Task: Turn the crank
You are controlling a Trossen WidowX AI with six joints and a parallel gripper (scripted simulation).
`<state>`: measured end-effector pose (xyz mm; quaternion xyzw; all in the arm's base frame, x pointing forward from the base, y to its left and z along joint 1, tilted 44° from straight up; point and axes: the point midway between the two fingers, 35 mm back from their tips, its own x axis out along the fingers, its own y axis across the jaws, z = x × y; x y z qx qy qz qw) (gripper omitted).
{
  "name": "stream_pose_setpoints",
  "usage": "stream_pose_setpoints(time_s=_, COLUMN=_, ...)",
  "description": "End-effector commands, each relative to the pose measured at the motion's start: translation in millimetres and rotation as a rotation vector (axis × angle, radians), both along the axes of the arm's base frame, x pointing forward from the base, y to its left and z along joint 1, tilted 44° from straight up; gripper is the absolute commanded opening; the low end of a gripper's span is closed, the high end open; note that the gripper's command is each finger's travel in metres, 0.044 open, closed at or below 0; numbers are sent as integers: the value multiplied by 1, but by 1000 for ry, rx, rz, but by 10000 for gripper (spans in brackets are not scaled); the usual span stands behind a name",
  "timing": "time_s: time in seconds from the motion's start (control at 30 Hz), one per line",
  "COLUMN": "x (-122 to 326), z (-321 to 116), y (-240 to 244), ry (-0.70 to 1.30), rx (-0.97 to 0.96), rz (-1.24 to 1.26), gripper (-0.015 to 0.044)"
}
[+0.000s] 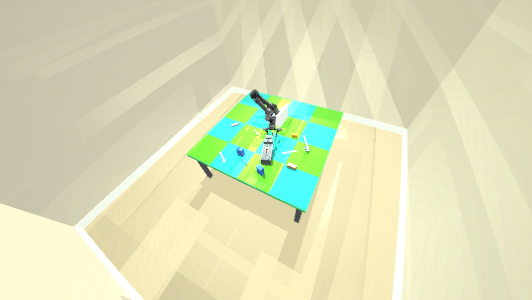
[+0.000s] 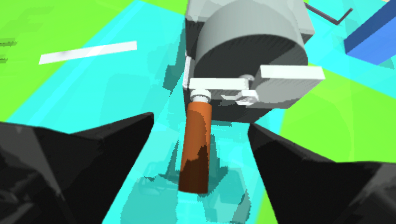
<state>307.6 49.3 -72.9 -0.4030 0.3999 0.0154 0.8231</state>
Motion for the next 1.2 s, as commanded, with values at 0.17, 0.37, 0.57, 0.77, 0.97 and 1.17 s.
stream_pose_setpoints(time_s=0.17, x=-4, z=-4, y=-1, ry=14, rx=-6, rz=6, gripper=151)
stream_pose_setpoints(time_s=0.37, x=-4, z=-4, y=-1, ry=14, rx=-6, rz=6, gripper=0)
stream_pose_setpoints(time_s=0.57, x=-3, z=-3, y=-1, ry=14, rx=-6, rz=6, gripper=0)
stream_pose_setpoints(time_s=0.77, x=-3, z=-1, y=2, ry=14, rx=-6, rz=6, gripper=0)
stream_pose_setpoints(time_s=0.97, x=-3, z=3, y=7, ry=14, rx=-6, rz=6, gripper=0)
stream_pose_setpoints(time_s=1.17, x=-3, z=9, y=11, ry=14, rx=-5, rz=6, gripper=0)
